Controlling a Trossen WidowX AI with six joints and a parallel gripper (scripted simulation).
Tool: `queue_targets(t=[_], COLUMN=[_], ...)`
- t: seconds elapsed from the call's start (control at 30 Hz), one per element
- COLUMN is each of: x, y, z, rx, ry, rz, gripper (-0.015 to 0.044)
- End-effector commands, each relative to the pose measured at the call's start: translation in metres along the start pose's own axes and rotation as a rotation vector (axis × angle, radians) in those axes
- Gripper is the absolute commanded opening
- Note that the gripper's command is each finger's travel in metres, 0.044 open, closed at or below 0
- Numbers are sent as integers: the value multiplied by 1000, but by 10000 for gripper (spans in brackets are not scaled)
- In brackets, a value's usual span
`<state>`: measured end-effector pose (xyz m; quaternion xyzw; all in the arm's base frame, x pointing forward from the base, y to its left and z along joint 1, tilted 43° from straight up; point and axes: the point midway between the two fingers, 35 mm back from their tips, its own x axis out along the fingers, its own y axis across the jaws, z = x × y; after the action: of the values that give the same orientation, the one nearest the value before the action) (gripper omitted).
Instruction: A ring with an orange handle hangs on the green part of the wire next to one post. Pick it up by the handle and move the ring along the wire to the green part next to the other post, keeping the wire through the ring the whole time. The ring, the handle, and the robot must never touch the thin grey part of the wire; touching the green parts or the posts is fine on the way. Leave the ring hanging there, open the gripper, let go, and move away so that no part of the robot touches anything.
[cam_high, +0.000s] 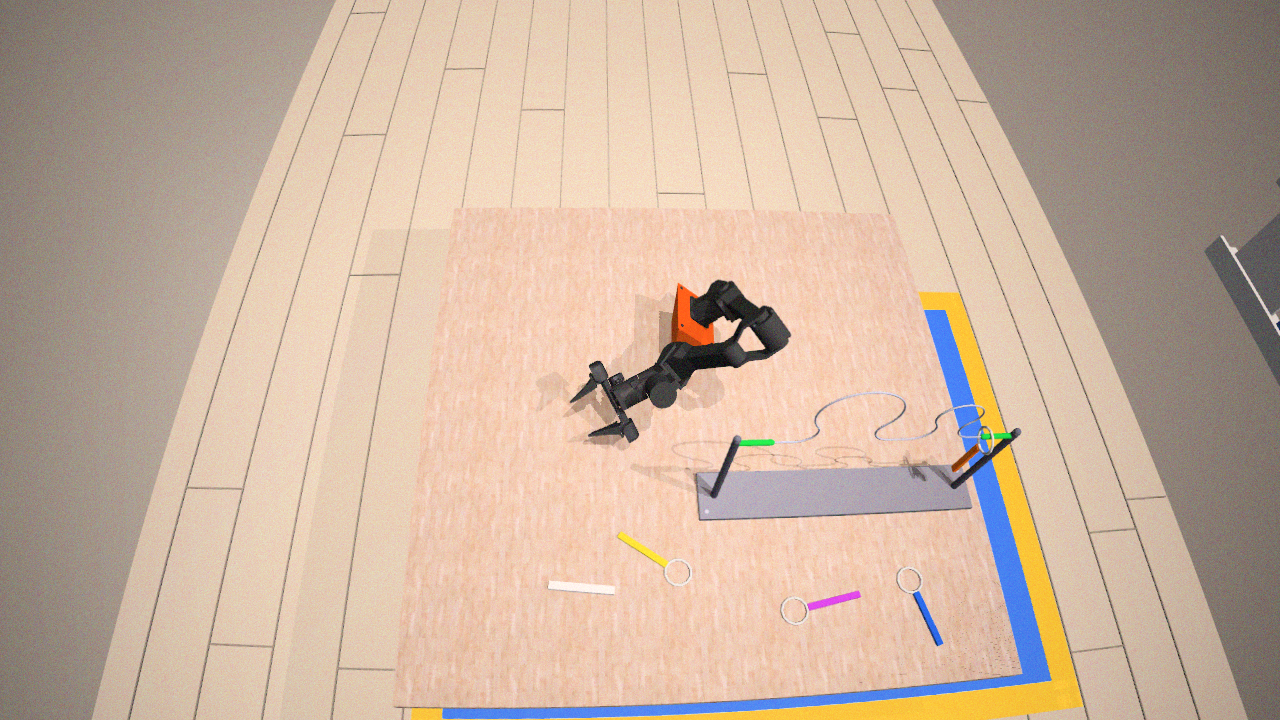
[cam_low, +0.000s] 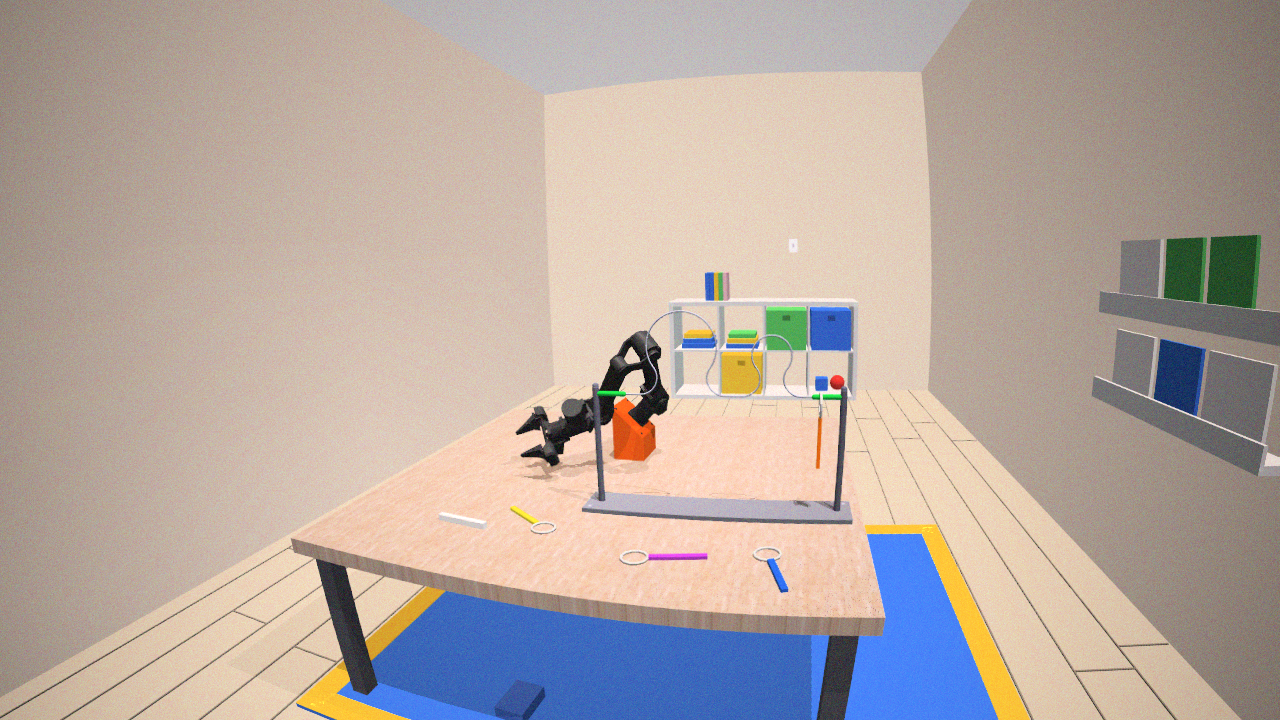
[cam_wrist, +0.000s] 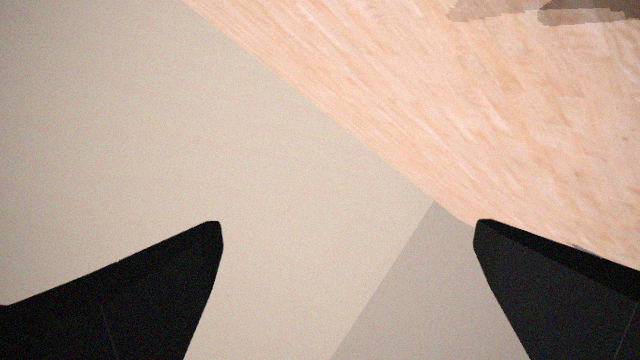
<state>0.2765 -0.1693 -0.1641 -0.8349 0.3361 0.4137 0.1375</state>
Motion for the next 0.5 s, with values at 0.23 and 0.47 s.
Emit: queue_targets(t=[0.23,0.47], x=[3,2], y=[-4,-9], z=[-51,-81], rx=[62,200], ry=[114,170], rz=[-20,-37], gripper=[190,160])
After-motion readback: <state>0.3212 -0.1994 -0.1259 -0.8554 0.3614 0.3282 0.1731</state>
